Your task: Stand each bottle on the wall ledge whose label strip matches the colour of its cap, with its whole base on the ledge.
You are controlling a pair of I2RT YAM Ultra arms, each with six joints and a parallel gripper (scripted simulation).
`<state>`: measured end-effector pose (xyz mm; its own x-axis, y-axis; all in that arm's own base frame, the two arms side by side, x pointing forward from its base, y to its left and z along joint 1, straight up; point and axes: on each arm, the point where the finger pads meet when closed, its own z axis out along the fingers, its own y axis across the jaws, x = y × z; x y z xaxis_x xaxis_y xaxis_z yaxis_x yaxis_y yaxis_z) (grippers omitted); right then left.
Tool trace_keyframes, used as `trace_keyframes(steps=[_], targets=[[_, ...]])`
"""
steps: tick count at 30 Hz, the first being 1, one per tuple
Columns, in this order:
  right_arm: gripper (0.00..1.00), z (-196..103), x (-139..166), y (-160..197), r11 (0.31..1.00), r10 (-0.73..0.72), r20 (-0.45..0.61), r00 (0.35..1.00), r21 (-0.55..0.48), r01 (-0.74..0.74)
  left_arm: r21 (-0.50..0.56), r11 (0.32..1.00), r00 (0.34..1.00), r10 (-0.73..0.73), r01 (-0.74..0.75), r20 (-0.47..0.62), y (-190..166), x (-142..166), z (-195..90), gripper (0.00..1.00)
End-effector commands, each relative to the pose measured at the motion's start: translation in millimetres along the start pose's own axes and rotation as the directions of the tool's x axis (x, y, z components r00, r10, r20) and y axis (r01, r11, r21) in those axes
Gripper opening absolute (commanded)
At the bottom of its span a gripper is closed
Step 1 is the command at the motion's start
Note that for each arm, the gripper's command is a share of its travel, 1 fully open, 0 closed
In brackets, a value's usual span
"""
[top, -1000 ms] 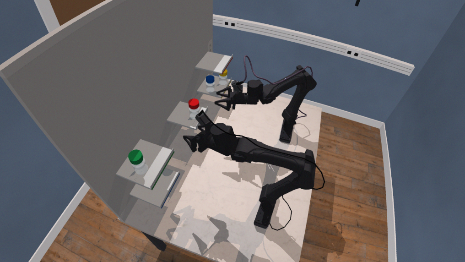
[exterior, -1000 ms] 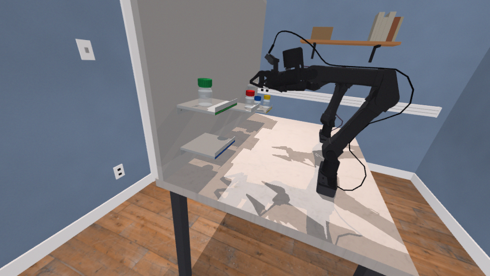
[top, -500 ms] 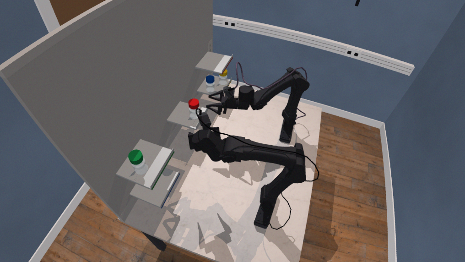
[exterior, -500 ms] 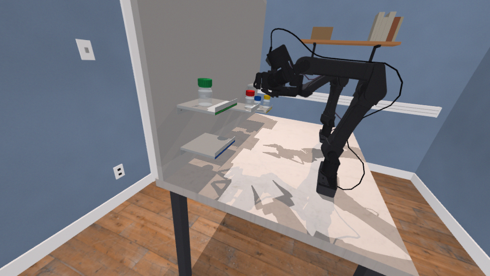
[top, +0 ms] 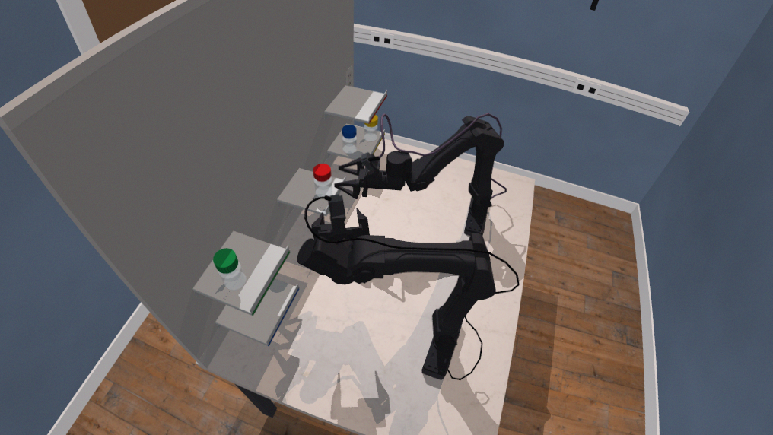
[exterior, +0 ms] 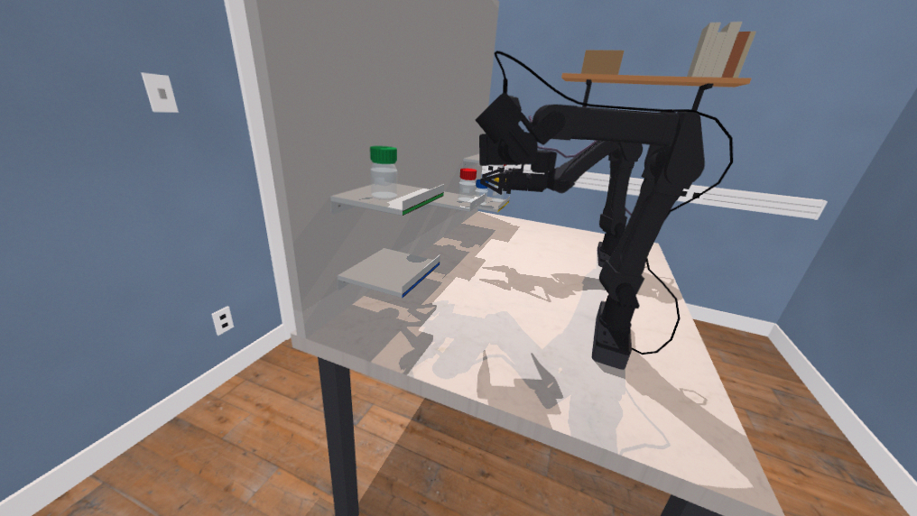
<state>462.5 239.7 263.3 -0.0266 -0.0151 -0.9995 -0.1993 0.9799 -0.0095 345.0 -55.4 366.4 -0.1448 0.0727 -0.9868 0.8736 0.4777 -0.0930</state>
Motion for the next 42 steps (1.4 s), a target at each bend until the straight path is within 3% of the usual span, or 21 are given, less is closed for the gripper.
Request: trace_keyframes(steps=[1, 21, 42], targets=[[0.81, 1, -18, 0, 1.000, 0.013, 0.042, 0.999, -0.005, -0.013, 0.111, 0.994, 0.997, -0.003, -0.005, 0.072, -14, -17, -2, 0.89], [0.81, 14, -21, -1, 1.000, 0.006, 0.029, 1.000, -0.006, -0.006, 0.100, 0.995, 0.996, -0.032, 0.024, 0.078, -3, -11, -6, 0.89], [0.81, 44, -24, -1, 1.000, 0.006, 0.029, 1.000, -0.006, -0.006, 0.087, 0.993, 0.994, 0.070, -0.078, 0.089, -9, -38, -10, 0.89]])
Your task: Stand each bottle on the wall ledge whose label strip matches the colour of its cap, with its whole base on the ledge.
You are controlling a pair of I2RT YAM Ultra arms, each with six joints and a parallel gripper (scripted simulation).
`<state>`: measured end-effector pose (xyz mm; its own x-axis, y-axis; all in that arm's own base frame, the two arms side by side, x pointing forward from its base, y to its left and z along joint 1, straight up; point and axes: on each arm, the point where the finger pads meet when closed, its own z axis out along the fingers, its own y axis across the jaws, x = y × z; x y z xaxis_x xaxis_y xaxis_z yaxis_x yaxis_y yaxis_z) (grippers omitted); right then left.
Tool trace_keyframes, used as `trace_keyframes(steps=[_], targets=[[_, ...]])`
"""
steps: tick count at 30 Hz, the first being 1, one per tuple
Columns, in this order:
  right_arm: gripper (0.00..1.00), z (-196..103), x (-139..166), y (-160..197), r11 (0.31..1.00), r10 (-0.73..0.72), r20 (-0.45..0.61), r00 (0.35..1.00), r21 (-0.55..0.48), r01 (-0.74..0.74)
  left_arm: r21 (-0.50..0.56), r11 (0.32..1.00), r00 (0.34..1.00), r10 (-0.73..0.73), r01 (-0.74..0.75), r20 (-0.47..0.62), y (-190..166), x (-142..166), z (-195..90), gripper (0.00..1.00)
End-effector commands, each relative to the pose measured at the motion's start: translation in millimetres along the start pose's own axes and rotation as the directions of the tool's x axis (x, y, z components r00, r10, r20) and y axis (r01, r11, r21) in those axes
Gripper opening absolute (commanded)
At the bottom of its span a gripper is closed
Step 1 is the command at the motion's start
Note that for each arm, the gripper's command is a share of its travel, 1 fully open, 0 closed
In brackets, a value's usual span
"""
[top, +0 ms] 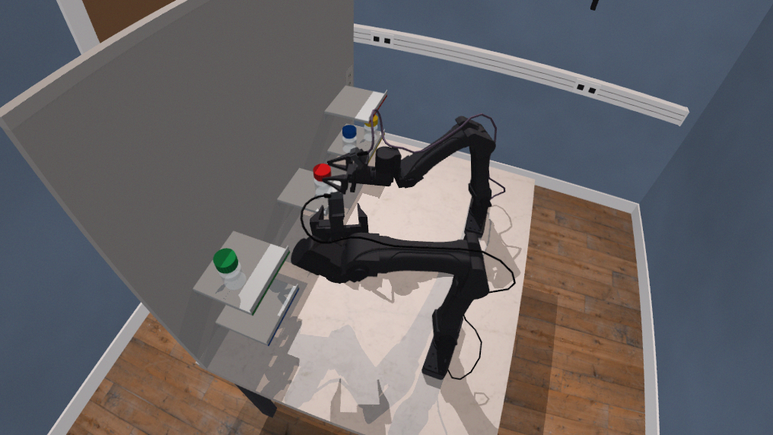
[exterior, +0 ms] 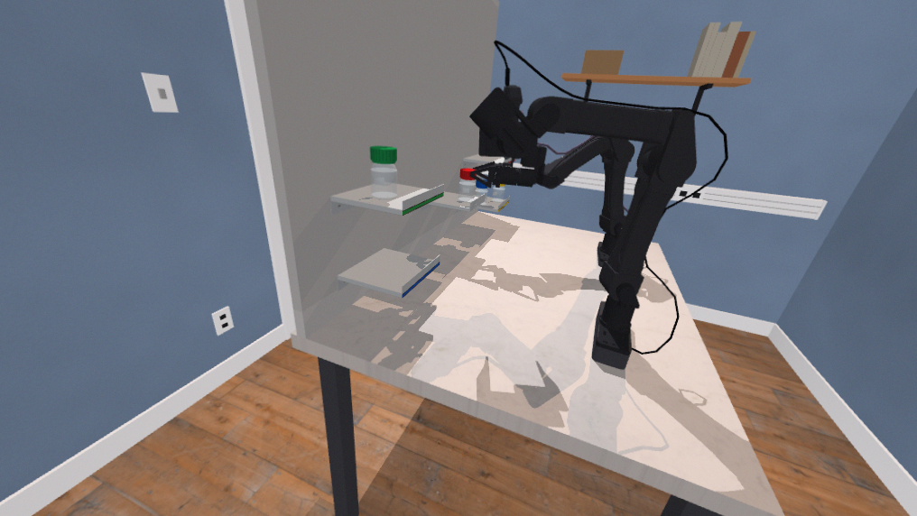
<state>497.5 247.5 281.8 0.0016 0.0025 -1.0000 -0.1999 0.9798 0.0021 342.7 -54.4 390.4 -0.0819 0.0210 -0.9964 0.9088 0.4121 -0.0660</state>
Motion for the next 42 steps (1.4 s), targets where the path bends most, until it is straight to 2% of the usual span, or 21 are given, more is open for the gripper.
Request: trace_keyframes(steps=[1, 8, 18, 19, 21, 22, 24, 25, 29, 30, 32, 33, 38, 42], targets=[[0.81, 10.2, -4.4, -1.3, 1.000, -0.005, -0.002, 1.000, -0.006, 0.005, 0.020, 0.999, 0.999, 0.046, -0.046, 0.011, -5.4, -16.7, -3.0, 0.89], [0.81, 19.9, -4.5, -1.3, 1.000, -0.005, -0.002, 1.000, -0.006, 0.005, 0.019, 0.998, 0.998, 0.061, -0.061, 0.011, -6.1, -20.6, -3.3, 0.89], [0.81, 19.2, -6.2, -0.8, 1.000, -0.004, 0.001, 1.000, -0.007, 0.004, 0.025, 0.998, 0.999, 0.050, -0.050, 0.011, -6.6, -17.7, -1.7, 0.89], [0.72, 19.2, -6.2, -0.8, 1.000, -0.004, 0.001, 1.000, -0.007, 0.004, 0.025, 0.998, 0.999, 0.050, -0.050, 0.011, -6.6, -17.7, -1.7, 0.89], [0.72, 16.6, -7.4, -0.3, 1.000, 0.002, 0.009, 1.000, -0.003, -0.002, 0.025, 0.998, 0.999, 0.050, -0.050, 0.011, -6.6, -17.7, -1.7, 0.89], [0.68, 16.6, -7.4, -0.3, 1.000, 0.002, 0.009, 1.000, -0.003, -0.002, 0.025, 0.998, 0.999, 0.050, -0.050, 0.011, -6.6, -17.7, -1.7, 0.89], [0.68, 16.6, -7.4, -0.3, 1.000, 0.002, 0.009, 1.000, -0.003, -0.002, 0.025, 0.998, 0.999, 0.050, -0.050, 0.011, -6.6, -17.7, -1.7, 0.89], [0.64, 16.6, -7.4, -0.3, 1.000, 0.002, 0.009, 1.000, -0.003, -0.002, 0.025, 0.998, 0.999, 0.050, -0.050, 0.011, -6.6, -17.7, -1.7, 0.89], [0.64, 16.6, -7.4, -0.3, 1.000, 0.002, 0.009, 1.000, -0.003, -0.002, 0.025, 0.998, 0.999, 0.050, -0.050, 0.011, -6.6, -17.7, -1.7, 0.89], [0.60, 16.6, -7.4, -0.3, 1.000, 0.002, 0.009, 1.000, -0.003, -0.002, 0.025, 0.998, 0.999, 0.050, -0.050, 0.011, -6.6, -17.7, -1.7, 0.89], [0.60, 16.6, -7.4, -0.3, 1.000, 0.002, 0.009, 1.000, -0.003, -0.002, 0.025, 0.998, 0.999, 0.050, -0.050, 0.011, -6.6, -17.7, -1.7, 0.89], [0.55, 16.6, -7.4, -0.3, 1.000, 0.002, 0.009, 1.000, -0.003, -0.002, 0.025, 0.998, 0.999, 0.050, -0.050, 0.011, -6.6, -17.7, -1.7, 0.89], [0.51, 15.4, -9.7, -0.9, 1.000, 0.003, 0.013, 1.000, -0.008, -0.003, 0.025, 0.998, 0.999, 0.050, -0.050, 0.011, -6.6, -17.7, -1.7, 0.89], [0.06, 15.4, -9.7, -0.9, 1.000, 0.003, 0.013, 1.000, -0.008, -0.003, 0.025, 0.998, 0.999, 0.050, -0.050, 0.011, -6.6, -17.7, -1.7, 0.89]])
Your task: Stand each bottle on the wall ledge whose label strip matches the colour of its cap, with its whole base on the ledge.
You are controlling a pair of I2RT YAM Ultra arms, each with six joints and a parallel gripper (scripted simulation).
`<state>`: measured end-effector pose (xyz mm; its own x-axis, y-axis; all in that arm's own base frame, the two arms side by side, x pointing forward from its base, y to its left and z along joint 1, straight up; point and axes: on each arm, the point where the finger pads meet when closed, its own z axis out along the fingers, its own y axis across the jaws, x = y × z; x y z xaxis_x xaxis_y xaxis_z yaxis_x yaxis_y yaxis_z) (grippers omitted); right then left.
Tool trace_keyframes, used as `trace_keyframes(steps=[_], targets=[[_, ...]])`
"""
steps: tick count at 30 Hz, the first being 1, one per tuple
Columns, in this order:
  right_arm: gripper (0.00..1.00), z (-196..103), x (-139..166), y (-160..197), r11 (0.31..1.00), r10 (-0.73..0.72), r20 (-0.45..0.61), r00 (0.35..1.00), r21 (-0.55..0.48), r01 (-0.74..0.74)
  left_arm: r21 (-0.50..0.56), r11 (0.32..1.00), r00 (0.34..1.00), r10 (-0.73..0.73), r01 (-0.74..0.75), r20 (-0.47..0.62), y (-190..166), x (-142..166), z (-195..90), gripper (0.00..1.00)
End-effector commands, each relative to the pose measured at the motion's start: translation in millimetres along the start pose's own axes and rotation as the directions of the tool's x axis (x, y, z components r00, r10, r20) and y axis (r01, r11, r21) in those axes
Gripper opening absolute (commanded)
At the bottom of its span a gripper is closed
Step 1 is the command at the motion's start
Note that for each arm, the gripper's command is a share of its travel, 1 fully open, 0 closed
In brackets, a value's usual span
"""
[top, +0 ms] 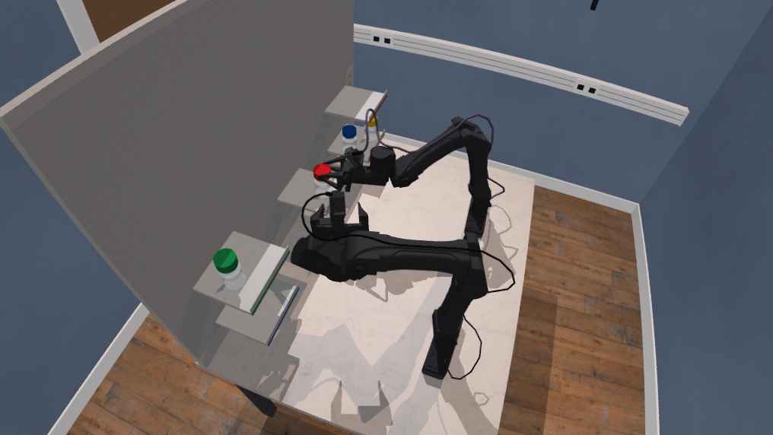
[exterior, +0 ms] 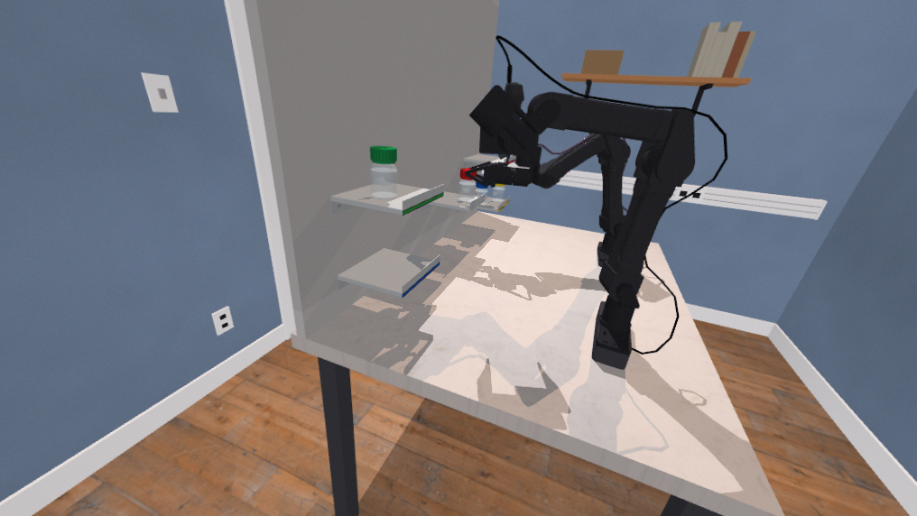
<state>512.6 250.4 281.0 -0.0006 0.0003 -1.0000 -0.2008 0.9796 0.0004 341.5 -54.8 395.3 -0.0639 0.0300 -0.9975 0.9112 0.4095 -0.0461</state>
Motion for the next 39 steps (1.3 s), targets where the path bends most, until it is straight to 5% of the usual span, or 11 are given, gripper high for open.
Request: trace_keyframes(steps=[1, 3, 6, 18, 25, 33, 39], targets=[[0.17, 0, -10, -1, 1.000, 0.005, 0.015, 1.000, -0.007, -0.005, 0.023, 0.999, 0.999, 0.030, -0.030, 0.012, -5, -13, -1, 0.89], [0.17, 0, -10, -1, 1.000, 0.005, 0.015, 1.000, -0.007, -0.005, 0.023, 0.999, 0.999, 0.030, -0.030, 0.012, -5, -13, -1, 0.89], [0.50, 0, -23, -1, 1.000, 0.006, 0.018, 1.000, -0.008, -0.006, 0.023, 0.999, 0.999, 0.030, -0.030, 0.012, -5, -13, -1, 0.89], [0.50, -3, -106, -1, 1.000, 0.006, 0.018, 1.000, -0.002, -0.006, 0.023, 0.999, 0.999, 0.030, -0.030, 0.012, -5, -13, -1, 0.89], [0.50, -1, -95, 0, 1.000, -0.001, -0.001, 1.000, -0.002, 0.001, 0.023, 0.999, 0.999, 0.030, -0.030, 0.012, -5, -13, -1, 0.89], [0.50, -22, -133, 12, 0.998, 0.035, 0.088, 0.995, -0.047, -0.031, 0.023, 0.999, 0.999, 0.030, -0.030, 0.012, -5, -13, -1, 0.89], [0.50, -34, -134, 10, 0.999, 0.039, 0.094, 0.995, -0.038, -0.036, 0.023, 0.999, 0.999, 0.030, -0.030, 0.012, -5, -13, -1, 0.89]])
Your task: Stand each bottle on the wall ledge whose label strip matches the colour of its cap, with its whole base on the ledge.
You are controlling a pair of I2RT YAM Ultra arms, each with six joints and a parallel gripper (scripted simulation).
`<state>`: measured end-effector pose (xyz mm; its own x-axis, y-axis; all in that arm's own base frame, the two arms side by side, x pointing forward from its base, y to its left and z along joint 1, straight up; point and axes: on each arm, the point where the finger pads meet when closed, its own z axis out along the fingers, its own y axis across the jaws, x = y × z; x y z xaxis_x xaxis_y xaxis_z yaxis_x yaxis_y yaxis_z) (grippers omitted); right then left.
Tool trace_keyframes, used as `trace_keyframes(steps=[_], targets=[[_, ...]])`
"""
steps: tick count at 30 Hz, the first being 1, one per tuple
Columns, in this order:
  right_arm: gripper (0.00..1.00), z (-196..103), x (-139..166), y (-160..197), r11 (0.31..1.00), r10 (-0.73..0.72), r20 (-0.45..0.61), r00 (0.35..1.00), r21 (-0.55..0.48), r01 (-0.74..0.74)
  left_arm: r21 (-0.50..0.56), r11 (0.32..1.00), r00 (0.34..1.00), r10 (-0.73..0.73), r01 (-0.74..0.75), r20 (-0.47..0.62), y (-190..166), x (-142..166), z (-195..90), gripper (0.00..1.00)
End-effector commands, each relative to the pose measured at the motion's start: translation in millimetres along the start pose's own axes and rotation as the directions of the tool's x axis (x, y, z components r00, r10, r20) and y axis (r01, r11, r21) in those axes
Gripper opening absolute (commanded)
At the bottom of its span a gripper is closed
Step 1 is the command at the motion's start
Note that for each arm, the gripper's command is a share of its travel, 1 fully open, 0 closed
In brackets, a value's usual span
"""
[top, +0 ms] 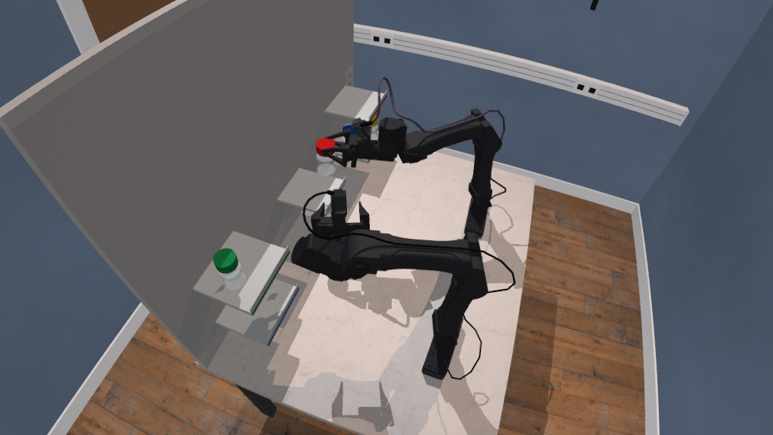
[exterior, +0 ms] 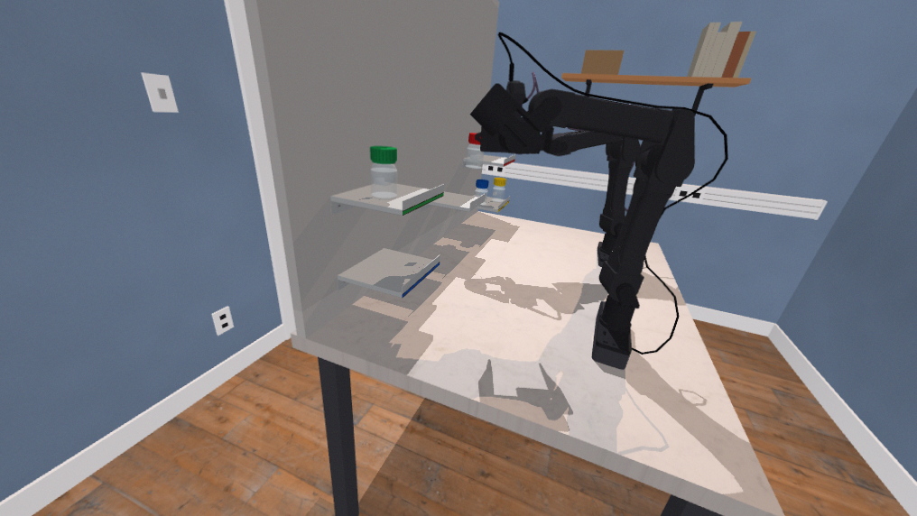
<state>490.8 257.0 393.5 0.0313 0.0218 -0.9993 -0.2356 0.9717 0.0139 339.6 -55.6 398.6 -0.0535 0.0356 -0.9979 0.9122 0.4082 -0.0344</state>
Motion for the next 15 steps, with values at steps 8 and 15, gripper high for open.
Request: trace_keyframes(steps=[8, 15], targets=[[0.50, -51, -28, 0, 0.999, 0.033, 0.076, 0.997, -0.005, -0.033, 0.022, 1.000, 1.000, 0.018, -0.018, 0.012, -2, -10, -1, 0.89], [0.50, -77, -28, 0, 0.999, 0.040, 0.079, 0.996, -0.008, -0.039, 0.022, 1.000, 1.000, 0.018, -0.018, 0.012, -2, -10, -1, 0.89]])
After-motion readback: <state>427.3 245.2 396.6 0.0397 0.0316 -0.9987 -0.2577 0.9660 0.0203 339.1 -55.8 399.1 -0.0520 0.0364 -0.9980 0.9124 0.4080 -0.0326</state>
